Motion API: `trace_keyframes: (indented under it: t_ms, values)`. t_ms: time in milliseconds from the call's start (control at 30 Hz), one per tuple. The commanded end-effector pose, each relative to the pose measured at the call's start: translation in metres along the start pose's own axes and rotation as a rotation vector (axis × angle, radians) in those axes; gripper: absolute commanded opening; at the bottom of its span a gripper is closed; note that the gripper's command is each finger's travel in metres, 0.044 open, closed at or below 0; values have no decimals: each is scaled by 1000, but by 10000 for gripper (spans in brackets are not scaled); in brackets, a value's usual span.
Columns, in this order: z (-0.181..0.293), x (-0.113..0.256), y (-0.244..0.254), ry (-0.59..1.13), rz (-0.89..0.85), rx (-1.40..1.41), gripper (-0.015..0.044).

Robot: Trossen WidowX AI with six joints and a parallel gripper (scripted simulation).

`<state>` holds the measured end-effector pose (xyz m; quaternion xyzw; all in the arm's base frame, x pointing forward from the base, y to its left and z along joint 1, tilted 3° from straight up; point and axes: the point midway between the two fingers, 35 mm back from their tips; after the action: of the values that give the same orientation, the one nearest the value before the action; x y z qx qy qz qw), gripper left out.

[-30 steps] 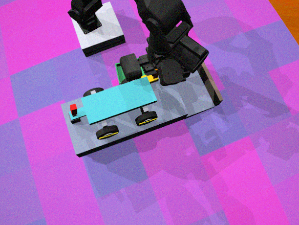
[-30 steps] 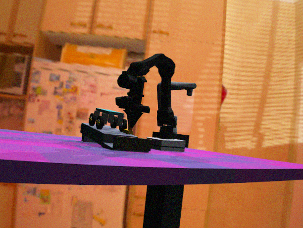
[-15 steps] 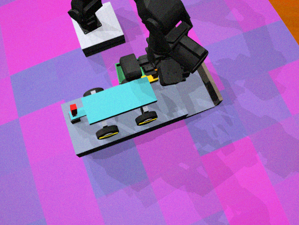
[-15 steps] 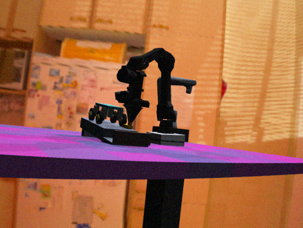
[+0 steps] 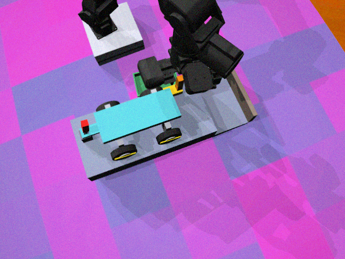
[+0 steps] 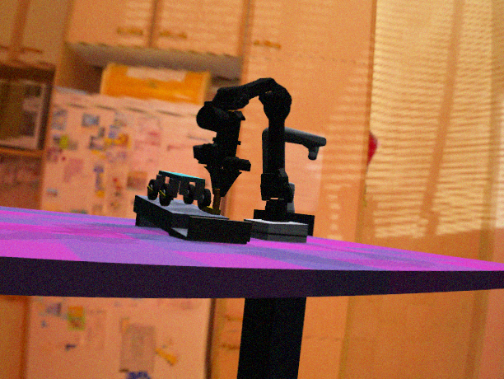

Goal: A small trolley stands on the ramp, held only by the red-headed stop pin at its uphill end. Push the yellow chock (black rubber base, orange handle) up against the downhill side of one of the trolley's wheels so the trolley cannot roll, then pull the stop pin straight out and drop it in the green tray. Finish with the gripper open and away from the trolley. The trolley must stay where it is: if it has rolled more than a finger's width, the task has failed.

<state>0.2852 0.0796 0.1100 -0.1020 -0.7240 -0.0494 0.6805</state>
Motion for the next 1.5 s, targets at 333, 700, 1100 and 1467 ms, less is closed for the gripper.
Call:
trace_keyframes:
  t_ms: [333,700,1100,1467]
  values:
    - [-2,41,0,-8,1,-4,190]
    - [-24,56,-17,-94,-53,-45,190]
    - [-42,57,-65,-96,30,342,190]
    - [-52,60,-116,-54,110,743,190]
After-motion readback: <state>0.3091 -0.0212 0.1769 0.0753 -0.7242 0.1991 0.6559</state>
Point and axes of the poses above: the point midway between the two fingers, 35 mm back from their tips, its own x axis back along the fingers, its own y axis across the jaws, z = x × y, and after that the axes turned 2 degrees about -x, right-handed
